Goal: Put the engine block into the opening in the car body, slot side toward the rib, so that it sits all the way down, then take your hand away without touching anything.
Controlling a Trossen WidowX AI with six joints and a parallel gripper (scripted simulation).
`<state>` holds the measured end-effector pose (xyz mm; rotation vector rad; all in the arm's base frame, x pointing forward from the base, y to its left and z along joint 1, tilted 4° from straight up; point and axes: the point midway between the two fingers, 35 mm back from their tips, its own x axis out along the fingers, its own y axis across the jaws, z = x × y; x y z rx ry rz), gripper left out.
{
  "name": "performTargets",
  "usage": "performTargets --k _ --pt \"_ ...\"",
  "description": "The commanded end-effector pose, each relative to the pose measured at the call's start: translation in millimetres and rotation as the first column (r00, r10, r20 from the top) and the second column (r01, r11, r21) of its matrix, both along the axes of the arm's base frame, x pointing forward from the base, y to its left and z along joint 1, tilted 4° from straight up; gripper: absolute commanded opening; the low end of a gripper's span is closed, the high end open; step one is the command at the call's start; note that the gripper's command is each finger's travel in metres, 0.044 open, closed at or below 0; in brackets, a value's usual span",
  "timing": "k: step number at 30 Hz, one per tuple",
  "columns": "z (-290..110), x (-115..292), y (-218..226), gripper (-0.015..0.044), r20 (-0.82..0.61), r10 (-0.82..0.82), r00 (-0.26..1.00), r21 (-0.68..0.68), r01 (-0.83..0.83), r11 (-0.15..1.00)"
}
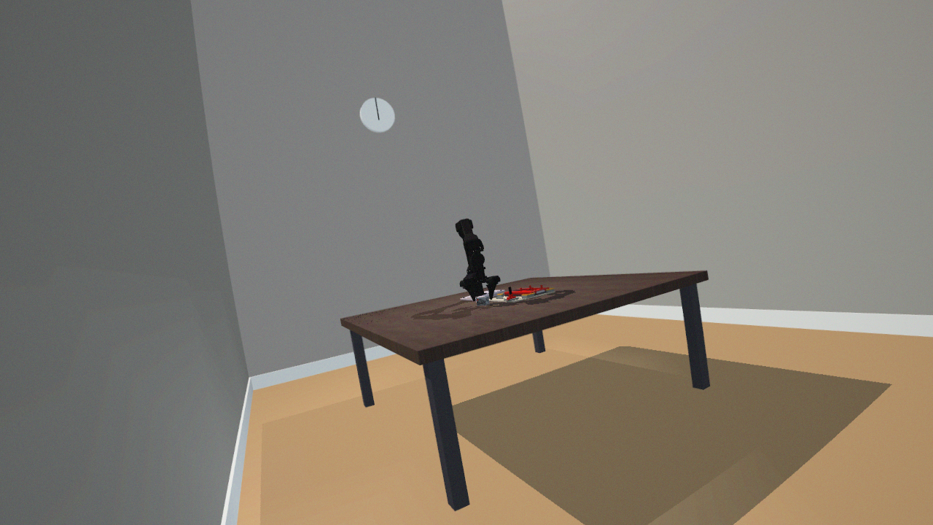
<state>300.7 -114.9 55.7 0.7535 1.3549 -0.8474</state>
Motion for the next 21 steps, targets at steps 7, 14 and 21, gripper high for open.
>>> performTargets --k 7,14,21 --pt "-9.1 -0.5 -0.1 0.0361 -0.002 0.006 1.000 0.003 -0.006 1.000" --pt "-9.1 -0.5 -0.1 0.0217 -0.002 0.006 1.000 0.003 -0.006 1.000" --pt "-8.5 -0.4 -0.1 0.0131 -0.002 0.006 1.000 0.003 -0.006 1.000"
